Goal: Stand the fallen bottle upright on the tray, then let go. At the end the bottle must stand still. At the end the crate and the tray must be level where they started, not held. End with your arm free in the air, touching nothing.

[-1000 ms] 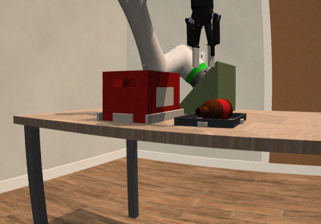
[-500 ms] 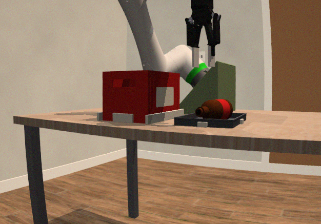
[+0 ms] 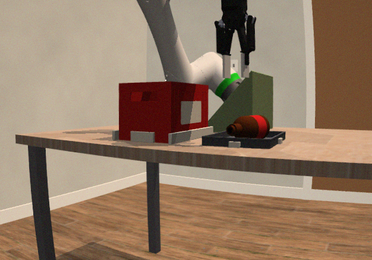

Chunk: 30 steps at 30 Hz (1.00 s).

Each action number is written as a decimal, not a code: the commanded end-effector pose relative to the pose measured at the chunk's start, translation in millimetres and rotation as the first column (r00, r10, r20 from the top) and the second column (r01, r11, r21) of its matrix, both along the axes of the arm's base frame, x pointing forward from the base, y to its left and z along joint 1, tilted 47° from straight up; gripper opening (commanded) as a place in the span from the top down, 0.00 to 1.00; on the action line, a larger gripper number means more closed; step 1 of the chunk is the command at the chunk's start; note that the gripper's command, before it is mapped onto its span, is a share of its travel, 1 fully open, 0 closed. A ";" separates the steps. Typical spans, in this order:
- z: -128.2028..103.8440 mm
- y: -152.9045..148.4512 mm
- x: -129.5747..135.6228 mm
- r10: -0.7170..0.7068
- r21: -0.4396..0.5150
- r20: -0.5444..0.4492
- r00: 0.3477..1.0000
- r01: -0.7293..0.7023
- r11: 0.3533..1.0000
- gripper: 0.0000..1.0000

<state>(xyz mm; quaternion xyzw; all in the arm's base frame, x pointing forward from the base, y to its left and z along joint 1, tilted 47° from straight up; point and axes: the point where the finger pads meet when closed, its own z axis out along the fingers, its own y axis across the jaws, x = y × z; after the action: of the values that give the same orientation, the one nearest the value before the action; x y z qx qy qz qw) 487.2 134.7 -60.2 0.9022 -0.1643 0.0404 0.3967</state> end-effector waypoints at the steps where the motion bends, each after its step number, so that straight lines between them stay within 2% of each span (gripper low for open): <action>1: -0.1 0.1 0.1 0.000 0.000 0.000 1.000 0.000 1.000 0.62; 14: -7.3 -7.6 -0.3 0.000 -0.002 0.001 1.000 0.000 1.000 0.62; 30: -35.3 -37.0 -2.1 0.000 -0.002 0.001 1.000 0.000 1.000 0.62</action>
<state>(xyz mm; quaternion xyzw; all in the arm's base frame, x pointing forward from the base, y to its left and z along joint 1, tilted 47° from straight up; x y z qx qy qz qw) 485.2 101.2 -91.9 0.9018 -0.1644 0.0408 0.3975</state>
